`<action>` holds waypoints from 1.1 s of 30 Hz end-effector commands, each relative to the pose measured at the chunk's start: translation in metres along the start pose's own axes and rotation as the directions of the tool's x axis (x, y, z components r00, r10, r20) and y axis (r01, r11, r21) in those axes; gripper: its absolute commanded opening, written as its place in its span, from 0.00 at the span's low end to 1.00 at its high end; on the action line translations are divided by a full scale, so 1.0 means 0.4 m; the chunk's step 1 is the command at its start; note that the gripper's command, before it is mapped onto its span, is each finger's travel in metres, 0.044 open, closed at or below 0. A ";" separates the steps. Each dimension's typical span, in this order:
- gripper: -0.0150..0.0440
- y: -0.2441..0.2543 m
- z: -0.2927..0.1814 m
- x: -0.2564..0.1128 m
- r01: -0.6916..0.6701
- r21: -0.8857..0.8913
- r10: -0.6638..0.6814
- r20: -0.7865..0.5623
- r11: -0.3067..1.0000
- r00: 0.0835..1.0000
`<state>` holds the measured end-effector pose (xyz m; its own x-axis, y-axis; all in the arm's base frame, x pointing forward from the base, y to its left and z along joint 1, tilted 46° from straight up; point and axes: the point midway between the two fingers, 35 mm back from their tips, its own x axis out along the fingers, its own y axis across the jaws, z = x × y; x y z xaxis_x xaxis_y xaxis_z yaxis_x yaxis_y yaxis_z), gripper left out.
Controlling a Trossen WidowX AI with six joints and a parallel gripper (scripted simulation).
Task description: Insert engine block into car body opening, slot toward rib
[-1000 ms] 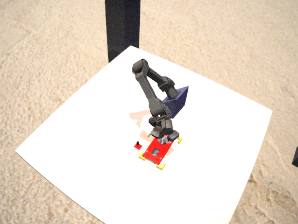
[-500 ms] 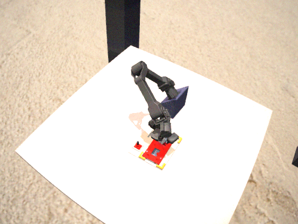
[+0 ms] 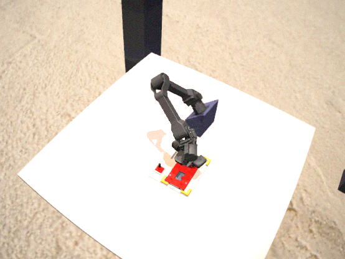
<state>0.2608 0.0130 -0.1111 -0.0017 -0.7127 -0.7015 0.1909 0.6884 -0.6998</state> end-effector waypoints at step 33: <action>0.25 0.011 0.022 -0.113 -0.003 -0.007 0.003 0.003 1.000 1.000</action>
<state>0.2678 0.0380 -0.0886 0.0020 -0.7165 -0.6976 0.1782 0.6867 -0.7048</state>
